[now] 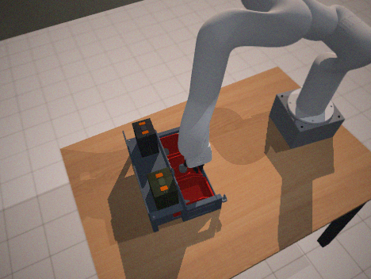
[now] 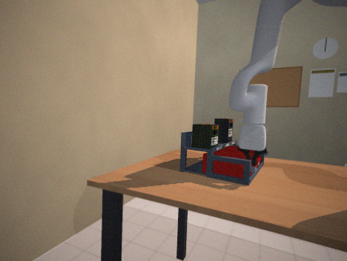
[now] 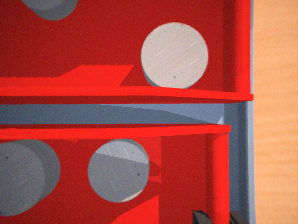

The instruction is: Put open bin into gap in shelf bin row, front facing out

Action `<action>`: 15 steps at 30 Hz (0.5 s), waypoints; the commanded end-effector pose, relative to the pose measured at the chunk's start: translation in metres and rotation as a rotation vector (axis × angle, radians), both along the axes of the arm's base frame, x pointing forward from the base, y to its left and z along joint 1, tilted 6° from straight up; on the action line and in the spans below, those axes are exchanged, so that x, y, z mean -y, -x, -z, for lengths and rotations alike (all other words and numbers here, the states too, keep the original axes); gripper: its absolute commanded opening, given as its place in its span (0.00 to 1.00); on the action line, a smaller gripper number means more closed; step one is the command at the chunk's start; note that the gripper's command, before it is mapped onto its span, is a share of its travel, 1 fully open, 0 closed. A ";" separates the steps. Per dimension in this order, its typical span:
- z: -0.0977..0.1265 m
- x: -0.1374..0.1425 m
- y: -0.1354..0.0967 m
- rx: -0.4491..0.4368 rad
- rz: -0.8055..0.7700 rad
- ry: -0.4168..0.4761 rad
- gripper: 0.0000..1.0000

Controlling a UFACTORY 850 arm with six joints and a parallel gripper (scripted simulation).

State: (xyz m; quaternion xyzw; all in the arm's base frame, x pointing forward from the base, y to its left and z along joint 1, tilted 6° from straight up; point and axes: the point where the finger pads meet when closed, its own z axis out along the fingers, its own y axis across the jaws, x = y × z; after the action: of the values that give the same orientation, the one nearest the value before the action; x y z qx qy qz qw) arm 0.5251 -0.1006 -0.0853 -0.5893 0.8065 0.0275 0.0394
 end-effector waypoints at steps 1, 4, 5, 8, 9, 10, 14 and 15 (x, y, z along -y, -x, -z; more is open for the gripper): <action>-0.001 0.001 -0.002 0.005 0.000 0.001 0.00; -0.001 0.001 -0.002 0.005 0.000 0.001 0.00; -0.001 0.001 -0.002 0.003 0.000 0.001 1.00; -0.001 0.001 -0.002 0.003 0.000 0.001 1.00; -0.001 0.001 -0.002 0.003 0.000 0.001 1.00; -0.001 0.001 -0.002 0.003 0.000 0.001 1.00; -0.001 0.001 -0.002 0.003 0.000 0.001 1.00; -0.001 0.001 -0.002 0.003 0.000 0.001 1.00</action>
State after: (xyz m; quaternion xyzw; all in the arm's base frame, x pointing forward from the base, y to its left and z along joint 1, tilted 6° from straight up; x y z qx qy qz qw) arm 0.5262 -0.1011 -0.0852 -0.5893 0.8065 0.0262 0.0401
